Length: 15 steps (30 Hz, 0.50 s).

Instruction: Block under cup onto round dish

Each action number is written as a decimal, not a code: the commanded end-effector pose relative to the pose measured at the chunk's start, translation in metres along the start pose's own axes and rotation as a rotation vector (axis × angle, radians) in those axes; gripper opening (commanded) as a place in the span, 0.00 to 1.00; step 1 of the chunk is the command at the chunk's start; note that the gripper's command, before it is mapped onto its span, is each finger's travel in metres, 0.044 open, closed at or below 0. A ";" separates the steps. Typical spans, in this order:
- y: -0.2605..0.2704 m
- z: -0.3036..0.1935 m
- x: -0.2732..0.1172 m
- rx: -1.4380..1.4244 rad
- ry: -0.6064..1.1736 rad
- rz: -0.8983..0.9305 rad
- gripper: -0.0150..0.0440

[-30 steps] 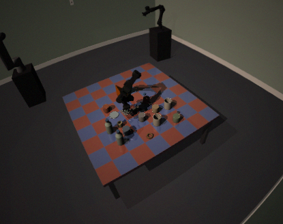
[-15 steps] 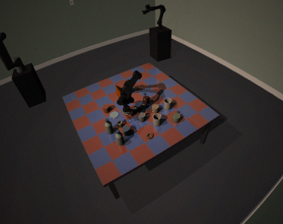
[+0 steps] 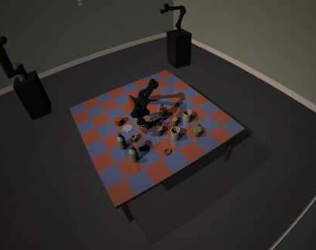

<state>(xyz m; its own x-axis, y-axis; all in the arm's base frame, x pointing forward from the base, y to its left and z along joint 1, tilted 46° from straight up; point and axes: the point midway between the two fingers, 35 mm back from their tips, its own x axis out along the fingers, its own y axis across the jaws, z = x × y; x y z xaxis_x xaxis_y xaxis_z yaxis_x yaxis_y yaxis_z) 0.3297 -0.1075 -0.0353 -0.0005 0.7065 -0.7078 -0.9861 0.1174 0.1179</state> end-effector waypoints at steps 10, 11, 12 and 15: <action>-0.003 -0.001 -0.031 0.038 0.000 -0.013 0.25; -0.004 -0.001 -0.036 0.042 0.000 -0.015 0.25; -0.004 -0.001 -0.040 0.047 0.000 -0.017 0.25; -0.003 -0.002 -0.055 0.059 -0.001 -0.022 0.25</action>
<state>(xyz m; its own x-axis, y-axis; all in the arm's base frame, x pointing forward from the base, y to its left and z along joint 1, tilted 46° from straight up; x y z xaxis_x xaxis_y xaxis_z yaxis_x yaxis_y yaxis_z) 0.3333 -0.1356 -0.0085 0.0160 0.7070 -0.7070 -0.9767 0.1622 0.1401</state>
